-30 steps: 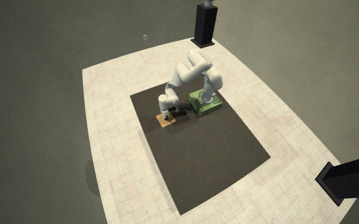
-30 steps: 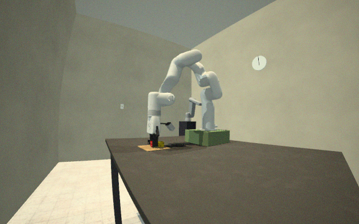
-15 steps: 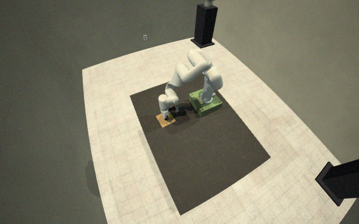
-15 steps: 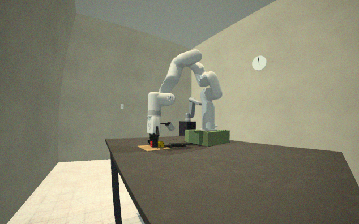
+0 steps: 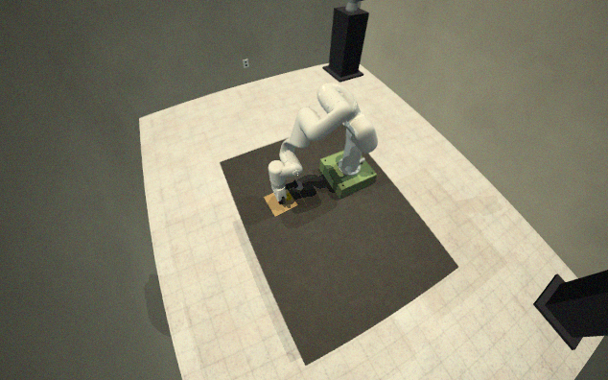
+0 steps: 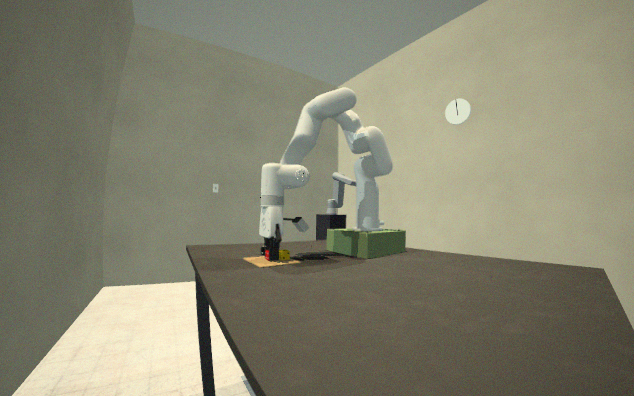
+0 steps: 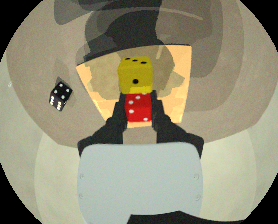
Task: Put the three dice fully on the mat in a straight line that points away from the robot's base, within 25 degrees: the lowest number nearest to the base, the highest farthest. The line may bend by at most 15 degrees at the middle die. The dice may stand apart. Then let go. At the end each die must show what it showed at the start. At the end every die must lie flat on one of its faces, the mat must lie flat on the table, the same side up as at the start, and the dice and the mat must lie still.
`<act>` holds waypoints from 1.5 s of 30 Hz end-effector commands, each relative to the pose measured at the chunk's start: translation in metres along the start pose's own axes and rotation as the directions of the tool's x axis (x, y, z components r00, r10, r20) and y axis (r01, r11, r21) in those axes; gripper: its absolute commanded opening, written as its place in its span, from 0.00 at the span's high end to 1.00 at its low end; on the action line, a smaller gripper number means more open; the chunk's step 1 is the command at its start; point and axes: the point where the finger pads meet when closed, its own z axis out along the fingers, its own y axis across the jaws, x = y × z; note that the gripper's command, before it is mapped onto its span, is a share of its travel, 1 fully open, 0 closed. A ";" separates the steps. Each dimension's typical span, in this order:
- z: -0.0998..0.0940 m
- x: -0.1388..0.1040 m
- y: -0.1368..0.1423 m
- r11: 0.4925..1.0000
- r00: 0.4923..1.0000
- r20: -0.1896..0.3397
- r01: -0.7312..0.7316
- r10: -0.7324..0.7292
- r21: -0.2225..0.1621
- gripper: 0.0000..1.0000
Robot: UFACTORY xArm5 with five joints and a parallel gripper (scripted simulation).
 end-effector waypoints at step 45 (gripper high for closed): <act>0.000 -0.001 0.000 1.000 1.000 0.003 0.000 0.000 0.000 0.65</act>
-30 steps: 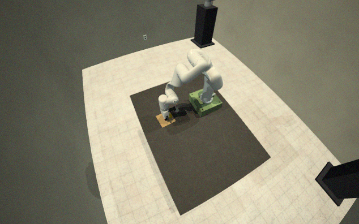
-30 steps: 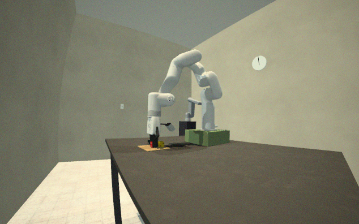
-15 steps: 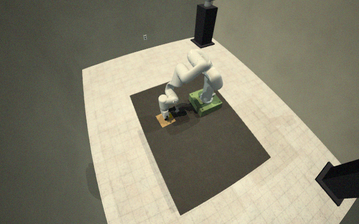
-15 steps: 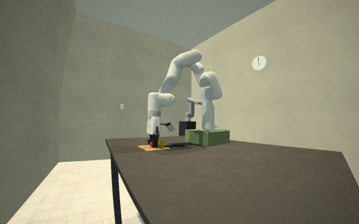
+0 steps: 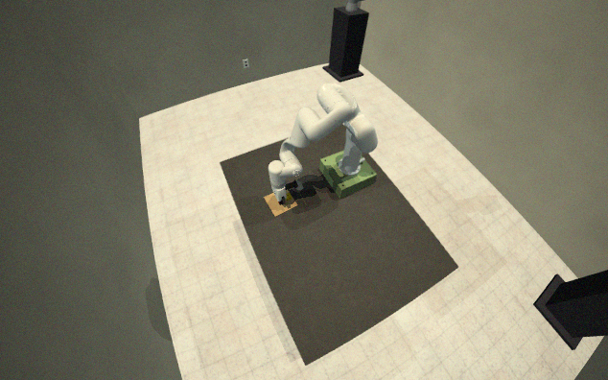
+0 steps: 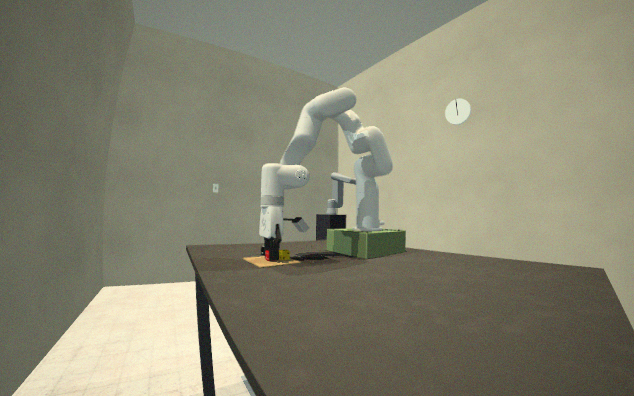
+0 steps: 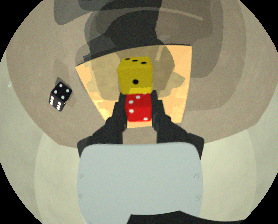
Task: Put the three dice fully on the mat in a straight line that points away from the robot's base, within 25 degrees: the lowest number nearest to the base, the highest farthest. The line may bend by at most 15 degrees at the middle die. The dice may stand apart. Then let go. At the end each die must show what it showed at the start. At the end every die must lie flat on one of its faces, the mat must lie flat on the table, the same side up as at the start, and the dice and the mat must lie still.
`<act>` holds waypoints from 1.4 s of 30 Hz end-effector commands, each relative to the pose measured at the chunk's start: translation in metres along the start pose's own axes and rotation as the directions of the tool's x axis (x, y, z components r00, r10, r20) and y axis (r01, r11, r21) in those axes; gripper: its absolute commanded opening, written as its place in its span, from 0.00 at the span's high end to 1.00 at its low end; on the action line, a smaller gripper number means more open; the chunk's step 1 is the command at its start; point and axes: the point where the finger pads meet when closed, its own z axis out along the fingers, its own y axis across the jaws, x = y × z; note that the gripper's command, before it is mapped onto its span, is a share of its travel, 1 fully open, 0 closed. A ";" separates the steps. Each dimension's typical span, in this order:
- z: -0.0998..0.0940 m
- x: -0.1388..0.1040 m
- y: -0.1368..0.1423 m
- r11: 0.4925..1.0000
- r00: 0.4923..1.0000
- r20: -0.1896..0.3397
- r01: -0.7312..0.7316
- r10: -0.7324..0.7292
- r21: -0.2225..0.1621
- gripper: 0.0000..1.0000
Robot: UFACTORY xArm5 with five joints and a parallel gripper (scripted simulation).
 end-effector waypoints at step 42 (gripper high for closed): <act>-0.075 -0.001 0.000 1.000 1.000 0.003 0.000 0.000 0.000 0.53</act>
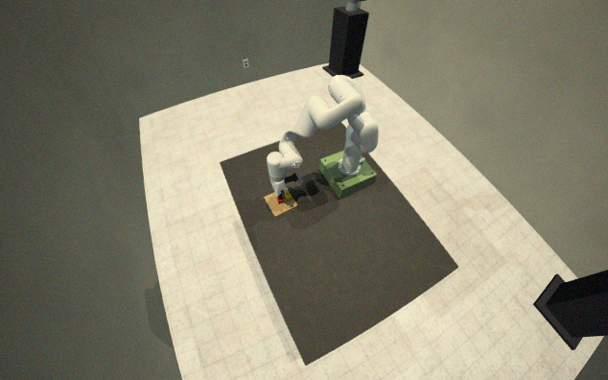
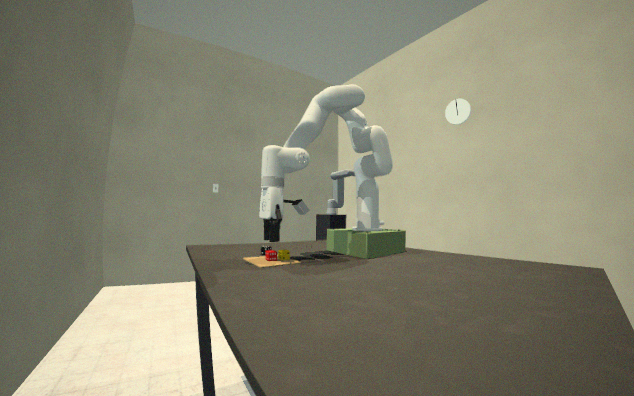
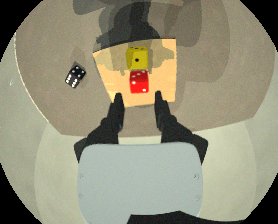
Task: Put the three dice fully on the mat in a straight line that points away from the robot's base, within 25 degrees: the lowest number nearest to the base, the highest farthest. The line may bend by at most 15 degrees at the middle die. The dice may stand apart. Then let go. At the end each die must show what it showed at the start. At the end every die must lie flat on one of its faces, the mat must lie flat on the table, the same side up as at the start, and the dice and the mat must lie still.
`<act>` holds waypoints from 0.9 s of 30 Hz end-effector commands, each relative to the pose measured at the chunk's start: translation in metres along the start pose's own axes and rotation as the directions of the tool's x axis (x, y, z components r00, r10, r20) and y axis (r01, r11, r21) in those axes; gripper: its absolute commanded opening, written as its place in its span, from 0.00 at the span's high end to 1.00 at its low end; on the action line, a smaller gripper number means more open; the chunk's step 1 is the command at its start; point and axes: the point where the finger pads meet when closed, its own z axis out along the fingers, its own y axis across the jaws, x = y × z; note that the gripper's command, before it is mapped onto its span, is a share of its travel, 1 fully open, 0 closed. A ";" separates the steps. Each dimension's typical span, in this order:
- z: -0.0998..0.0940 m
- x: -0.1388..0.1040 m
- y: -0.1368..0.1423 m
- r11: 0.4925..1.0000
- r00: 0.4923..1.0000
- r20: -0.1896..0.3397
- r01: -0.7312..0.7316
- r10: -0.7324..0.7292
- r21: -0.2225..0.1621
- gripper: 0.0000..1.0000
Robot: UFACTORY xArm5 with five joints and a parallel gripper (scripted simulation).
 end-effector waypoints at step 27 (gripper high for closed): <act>-0.031 0.000 0.000 1.000 1.000 0.001 0.000 0.000 0.000 0.00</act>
